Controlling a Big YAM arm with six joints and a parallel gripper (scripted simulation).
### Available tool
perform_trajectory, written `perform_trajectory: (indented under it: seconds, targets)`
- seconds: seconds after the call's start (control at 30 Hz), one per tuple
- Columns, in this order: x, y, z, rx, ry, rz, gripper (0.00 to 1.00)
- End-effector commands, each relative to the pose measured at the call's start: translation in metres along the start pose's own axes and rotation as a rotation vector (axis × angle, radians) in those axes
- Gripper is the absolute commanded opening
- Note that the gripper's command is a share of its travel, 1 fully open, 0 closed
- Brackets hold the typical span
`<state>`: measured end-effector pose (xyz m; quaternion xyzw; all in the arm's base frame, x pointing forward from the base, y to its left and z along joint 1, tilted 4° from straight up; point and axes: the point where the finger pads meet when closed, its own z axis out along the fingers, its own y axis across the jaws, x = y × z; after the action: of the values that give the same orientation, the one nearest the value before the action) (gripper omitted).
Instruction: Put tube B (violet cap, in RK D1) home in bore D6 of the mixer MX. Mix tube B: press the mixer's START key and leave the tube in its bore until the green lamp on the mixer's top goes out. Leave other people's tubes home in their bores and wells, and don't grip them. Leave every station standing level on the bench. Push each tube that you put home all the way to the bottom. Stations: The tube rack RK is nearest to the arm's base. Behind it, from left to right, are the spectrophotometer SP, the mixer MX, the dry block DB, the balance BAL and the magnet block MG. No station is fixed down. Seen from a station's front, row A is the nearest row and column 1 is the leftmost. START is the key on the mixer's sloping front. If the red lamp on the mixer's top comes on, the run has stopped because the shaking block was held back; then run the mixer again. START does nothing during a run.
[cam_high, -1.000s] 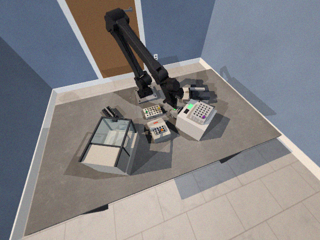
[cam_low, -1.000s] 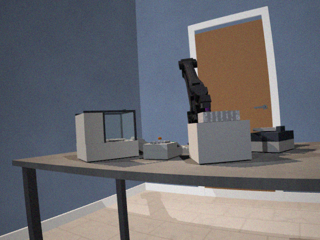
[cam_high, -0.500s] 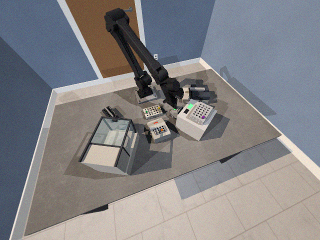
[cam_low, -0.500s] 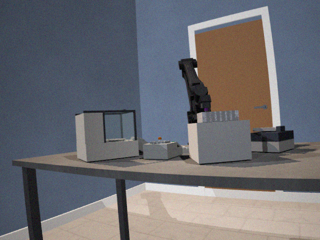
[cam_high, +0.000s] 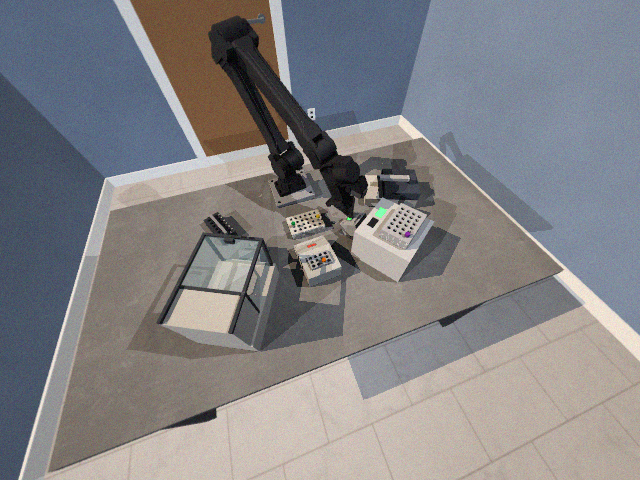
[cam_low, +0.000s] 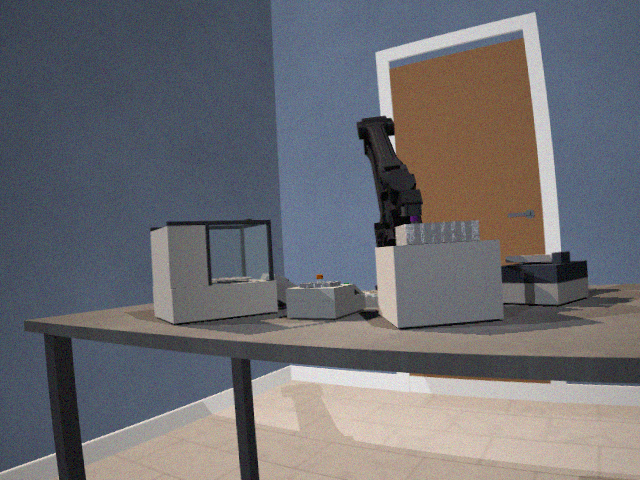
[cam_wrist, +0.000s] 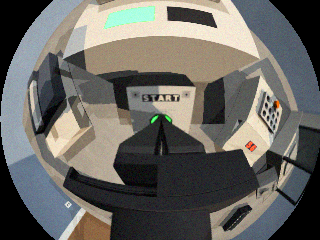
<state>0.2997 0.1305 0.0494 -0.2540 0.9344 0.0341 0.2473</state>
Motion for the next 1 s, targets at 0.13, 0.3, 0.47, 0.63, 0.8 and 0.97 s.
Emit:
perform_trajectory:
  seconds: [0.13,0.3,0.47,0.63,0.8,0.97]
  targets:
    - [0.003,-0.002,0.01,-0.001,0.005,-0.001,0.0]
    - [0.003,-0.002,0.01,-0.001,0.005,-0.001,0.0]
    - [0.002,-0.002,0.007,-0.001,0.005,-0.001,0.0]
    - [0.003,-0.002,-0.007,-0.001,0.006,-0.001,0.0]
    - [-0.016,-0.004,-0.021,0.003,-0.027,-0.001,0.0]
    - [-0.03,-0.006,-0.032,0.006,-0.052,-0.001,0.0]
